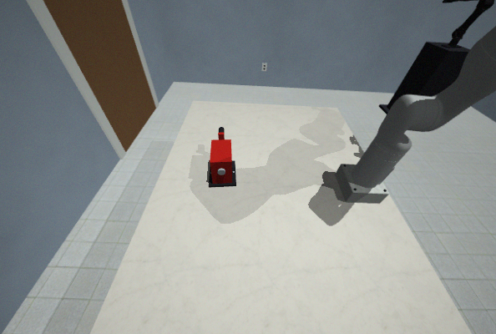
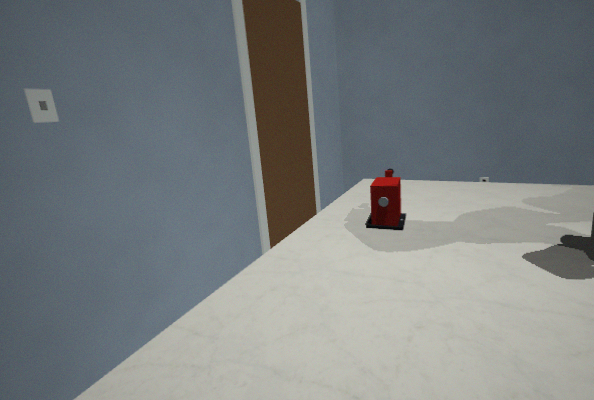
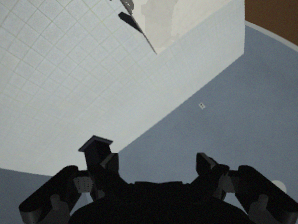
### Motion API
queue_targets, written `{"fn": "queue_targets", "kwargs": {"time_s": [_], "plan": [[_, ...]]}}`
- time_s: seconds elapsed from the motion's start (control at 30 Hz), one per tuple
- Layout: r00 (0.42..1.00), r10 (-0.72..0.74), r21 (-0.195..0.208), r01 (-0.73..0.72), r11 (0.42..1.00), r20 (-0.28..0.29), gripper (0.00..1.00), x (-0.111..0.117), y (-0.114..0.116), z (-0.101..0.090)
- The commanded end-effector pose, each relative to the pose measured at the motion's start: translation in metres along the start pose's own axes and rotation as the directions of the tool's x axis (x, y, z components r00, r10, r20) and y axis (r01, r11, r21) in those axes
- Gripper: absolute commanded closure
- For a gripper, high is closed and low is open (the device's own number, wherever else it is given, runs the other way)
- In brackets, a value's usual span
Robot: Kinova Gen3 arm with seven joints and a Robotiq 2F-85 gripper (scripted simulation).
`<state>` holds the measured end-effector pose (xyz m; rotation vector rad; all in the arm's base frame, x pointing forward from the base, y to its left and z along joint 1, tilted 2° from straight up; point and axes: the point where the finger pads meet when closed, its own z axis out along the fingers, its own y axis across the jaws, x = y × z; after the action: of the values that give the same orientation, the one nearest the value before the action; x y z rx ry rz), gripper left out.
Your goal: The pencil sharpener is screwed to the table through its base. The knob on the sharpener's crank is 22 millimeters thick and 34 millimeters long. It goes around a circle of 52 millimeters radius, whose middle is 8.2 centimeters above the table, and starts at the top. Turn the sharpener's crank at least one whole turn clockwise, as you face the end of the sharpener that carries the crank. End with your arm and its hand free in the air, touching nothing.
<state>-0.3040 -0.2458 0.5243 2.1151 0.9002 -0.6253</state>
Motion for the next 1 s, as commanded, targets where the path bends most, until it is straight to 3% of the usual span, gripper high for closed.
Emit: {"fn": "queue_targets", "kwargs": {"time_s": [0.0, 0.6, 0.63, 0.93, 0.97], "plan": [[1.0, -0.015, -0.007, 0.015, 1.0, 0.002, 0.0, 0.001, 0.002, -0.004], [0.997, -0.076, -0.038, 0.076, 0.996, 0.021, 0.0, -0.002, 0.02, -0.013], [0.993, -0.109, -0.054, 0.111, 0.992, 0.033, 0.0, -0.004, 0.029, -0.019], [0.994, -0.108, -0.054, 0.11, 0.992, 0.032, 0.0, -0.003, 0.029, -0.018], [0.989, -0.143, -0.069, 0.145, 0.987, 0.045, 0.0, -0.005, 0.039, -0.024]]}}
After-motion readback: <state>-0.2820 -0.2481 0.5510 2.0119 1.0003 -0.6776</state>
